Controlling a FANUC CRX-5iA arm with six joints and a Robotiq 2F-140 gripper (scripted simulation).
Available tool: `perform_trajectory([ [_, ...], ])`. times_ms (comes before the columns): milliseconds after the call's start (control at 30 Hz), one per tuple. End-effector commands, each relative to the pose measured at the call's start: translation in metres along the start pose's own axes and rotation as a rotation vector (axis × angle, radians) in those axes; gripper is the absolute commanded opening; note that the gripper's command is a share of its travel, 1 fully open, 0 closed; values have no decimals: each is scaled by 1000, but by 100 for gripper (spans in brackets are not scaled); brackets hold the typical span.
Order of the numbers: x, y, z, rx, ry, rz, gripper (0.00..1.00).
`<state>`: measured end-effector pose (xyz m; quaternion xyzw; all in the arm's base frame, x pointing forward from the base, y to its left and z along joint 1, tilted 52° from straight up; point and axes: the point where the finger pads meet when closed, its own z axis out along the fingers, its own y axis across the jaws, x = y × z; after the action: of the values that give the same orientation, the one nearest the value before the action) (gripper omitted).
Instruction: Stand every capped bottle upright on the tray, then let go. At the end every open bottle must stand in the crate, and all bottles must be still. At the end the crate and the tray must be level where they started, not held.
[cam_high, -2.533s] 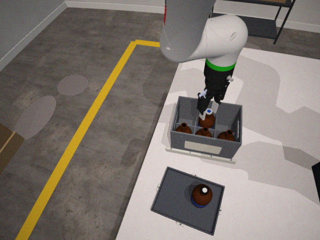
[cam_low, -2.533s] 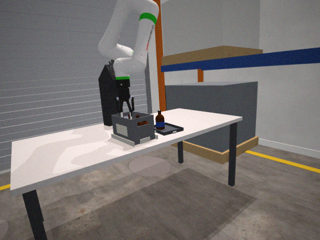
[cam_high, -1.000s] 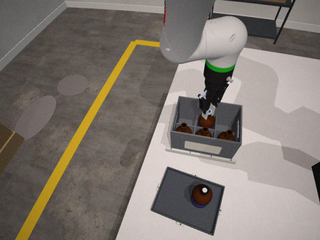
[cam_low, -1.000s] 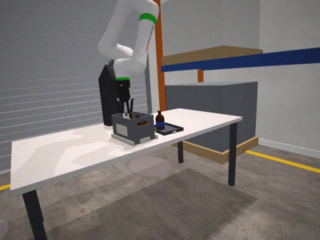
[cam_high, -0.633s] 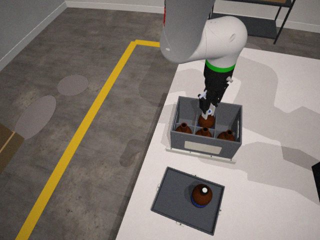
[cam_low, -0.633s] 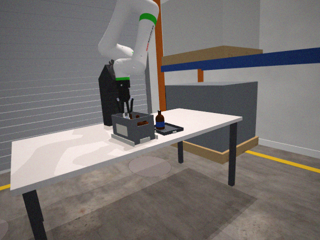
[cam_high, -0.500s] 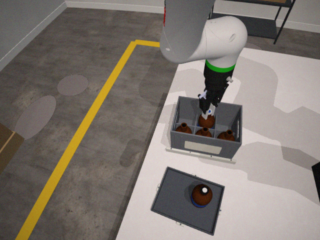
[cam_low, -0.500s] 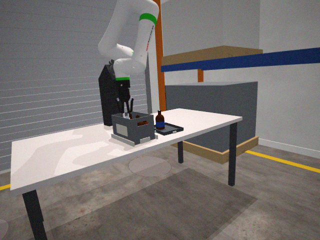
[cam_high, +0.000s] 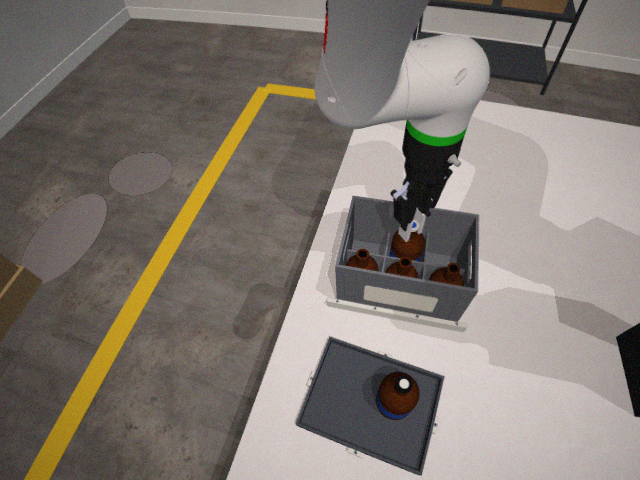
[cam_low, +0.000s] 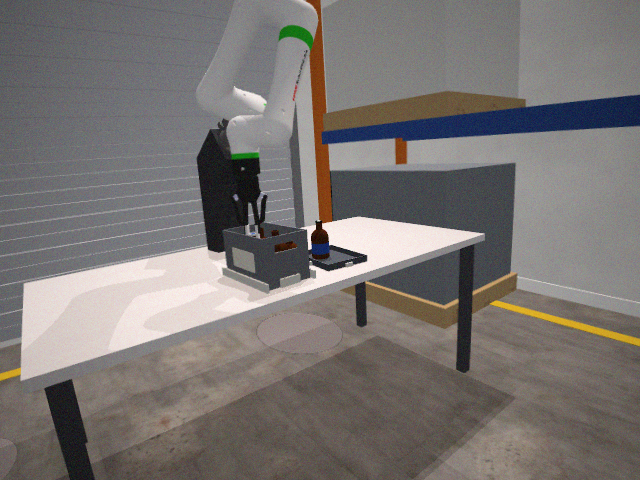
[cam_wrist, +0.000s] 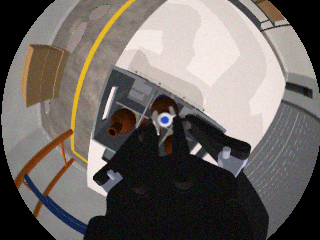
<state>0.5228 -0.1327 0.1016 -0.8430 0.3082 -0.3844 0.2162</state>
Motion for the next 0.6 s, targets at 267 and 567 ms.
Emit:
perform_trajectory([
  [267,0,0,-38,0,0,0,0],
  [567,0,0,-57,0,0,0,0],
])
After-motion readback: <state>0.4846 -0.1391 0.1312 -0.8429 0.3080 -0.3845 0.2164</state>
